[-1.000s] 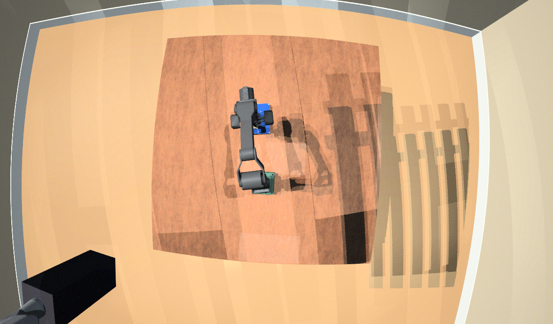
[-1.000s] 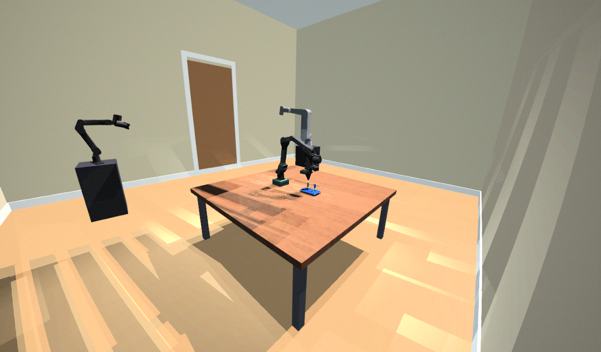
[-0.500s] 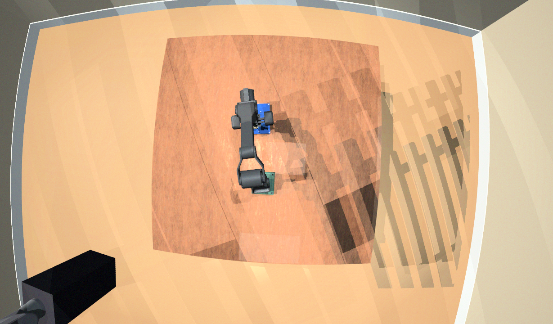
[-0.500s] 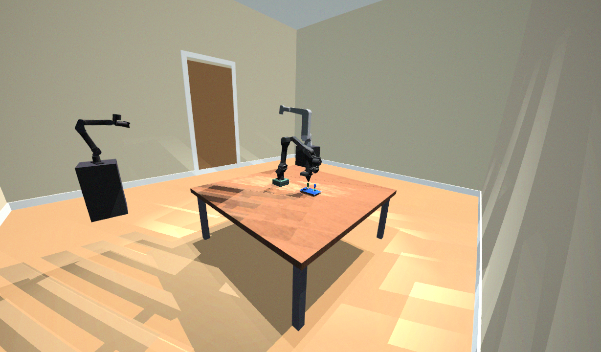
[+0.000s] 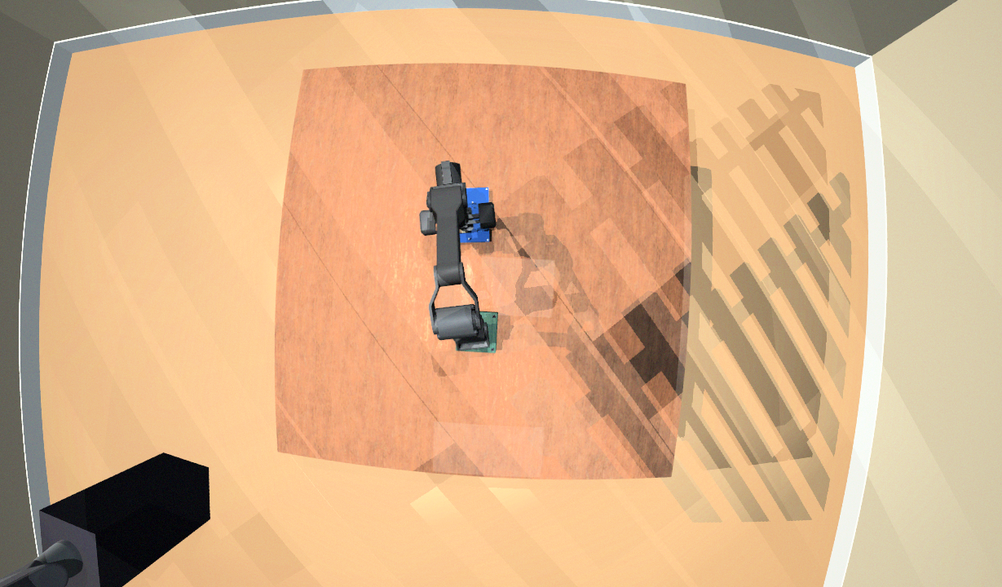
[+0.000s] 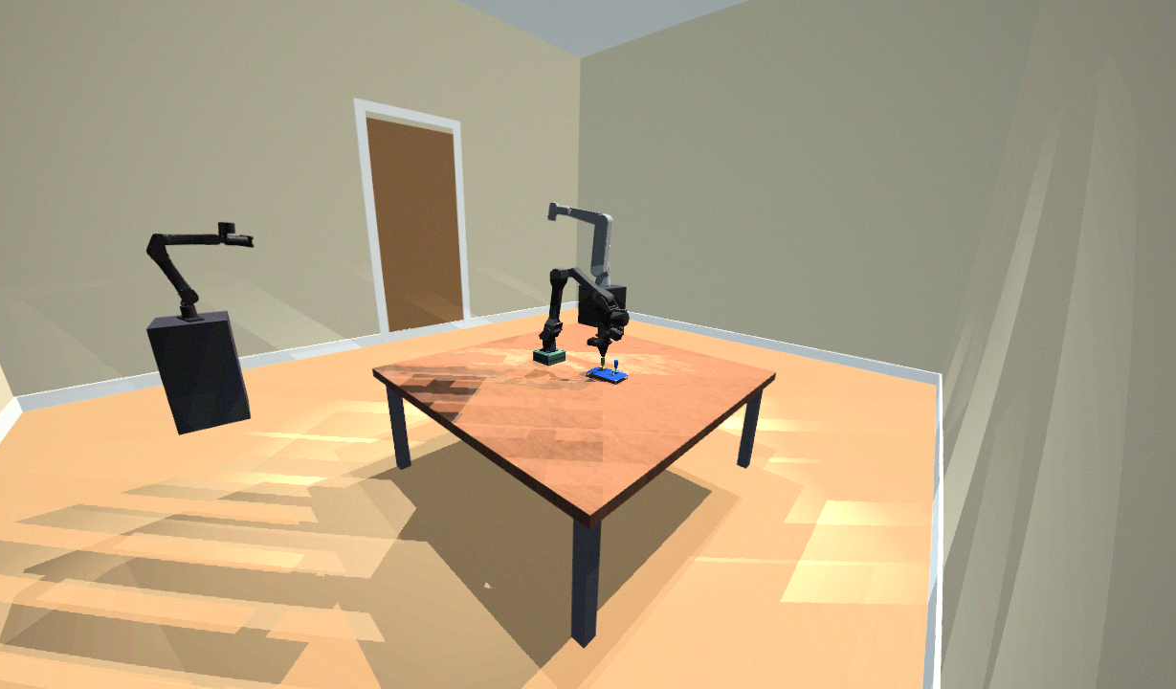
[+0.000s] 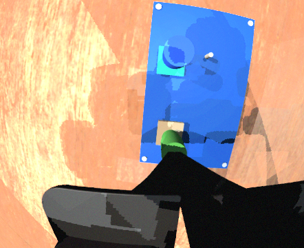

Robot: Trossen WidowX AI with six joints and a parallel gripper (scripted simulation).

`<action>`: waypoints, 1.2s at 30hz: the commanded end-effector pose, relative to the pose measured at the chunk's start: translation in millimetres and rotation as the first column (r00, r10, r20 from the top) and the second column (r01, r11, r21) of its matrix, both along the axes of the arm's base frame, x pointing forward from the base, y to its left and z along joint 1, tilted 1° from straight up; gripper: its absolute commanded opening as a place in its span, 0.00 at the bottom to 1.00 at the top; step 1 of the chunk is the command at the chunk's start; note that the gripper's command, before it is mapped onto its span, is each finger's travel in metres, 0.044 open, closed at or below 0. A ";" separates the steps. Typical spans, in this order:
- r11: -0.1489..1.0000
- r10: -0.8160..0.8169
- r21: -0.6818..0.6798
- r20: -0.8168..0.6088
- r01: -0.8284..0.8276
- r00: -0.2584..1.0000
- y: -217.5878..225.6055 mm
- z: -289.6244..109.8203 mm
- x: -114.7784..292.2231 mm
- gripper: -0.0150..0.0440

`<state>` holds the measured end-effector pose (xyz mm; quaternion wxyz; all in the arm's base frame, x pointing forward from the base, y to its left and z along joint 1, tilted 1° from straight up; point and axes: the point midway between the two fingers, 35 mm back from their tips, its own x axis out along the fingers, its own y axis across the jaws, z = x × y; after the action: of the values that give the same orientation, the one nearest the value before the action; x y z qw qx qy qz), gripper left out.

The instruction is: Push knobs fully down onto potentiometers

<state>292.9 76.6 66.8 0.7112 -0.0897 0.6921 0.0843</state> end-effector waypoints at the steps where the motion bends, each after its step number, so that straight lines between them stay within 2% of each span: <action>1: 1.000 0.004 -0.004 0.001 -0.004 1.000 -0.7 -1.3 0.2 0.25; 36: 1.000 0.004 -0.004 0.001 -0.004 1.000 -0.8 -5.3 0.3 0.25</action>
<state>293.2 76.7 61.5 0.7116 -0.0897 0.6917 0.0845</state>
